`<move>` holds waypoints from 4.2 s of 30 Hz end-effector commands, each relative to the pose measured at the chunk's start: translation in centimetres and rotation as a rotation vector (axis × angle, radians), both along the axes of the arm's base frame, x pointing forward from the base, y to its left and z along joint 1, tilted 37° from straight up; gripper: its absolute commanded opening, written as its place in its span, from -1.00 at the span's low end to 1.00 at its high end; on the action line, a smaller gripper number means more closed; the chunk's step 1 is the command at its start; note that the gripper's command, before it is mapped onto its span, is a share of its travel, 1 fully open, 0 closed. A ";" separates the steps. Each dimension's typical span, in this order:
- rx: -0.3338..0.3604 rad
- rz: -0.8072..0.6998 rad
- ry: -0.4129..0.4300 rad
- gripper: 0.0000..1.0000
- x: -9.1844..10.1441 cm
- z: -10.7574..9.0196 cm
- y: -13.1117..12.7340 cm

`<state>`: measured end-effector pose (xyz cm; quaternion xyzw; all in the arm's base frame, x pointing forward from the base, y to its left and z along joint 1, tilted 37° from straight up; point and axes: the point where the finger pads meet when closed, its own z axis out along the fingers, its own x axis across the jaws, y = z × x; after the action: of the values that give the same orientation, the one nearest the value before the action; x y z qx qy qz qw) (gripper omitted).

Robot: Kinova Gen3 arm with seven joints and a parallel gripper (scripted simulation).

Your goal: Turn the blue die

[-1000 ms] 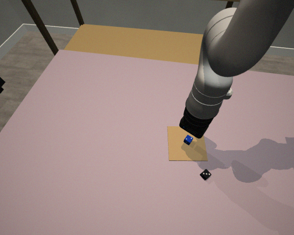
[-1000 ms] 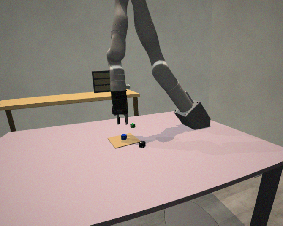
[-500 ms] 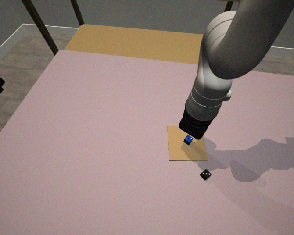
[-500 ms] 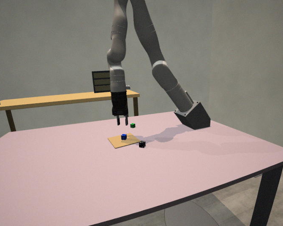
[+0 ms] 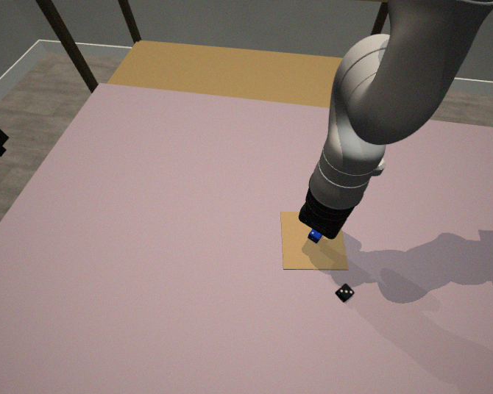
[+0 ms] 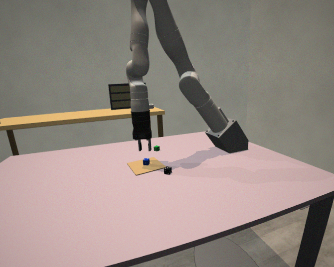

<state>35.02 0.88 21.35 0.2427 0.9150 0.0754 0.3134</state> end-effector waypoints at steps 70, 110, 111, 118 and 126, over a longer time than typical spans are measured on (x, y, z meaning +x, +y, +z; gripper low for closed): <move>0.005 -0.020 0.007 0.57 2.1 -3.0 -0.7; 0.005 -0.020 0.007 0.57 2.1 -3.0 -0.7; 0.005 -0.020 0.007 0.57 2.1 -3.0 -0.7; 0.005 -0.020 0.007 0.57 2.1 -3.1 -0.7; 0.004 -0.020 0.007 0.57 2.2 -3.2 -0.7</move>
<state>37.21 0.66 18.18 0.2473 0.9148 0.0755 0.3102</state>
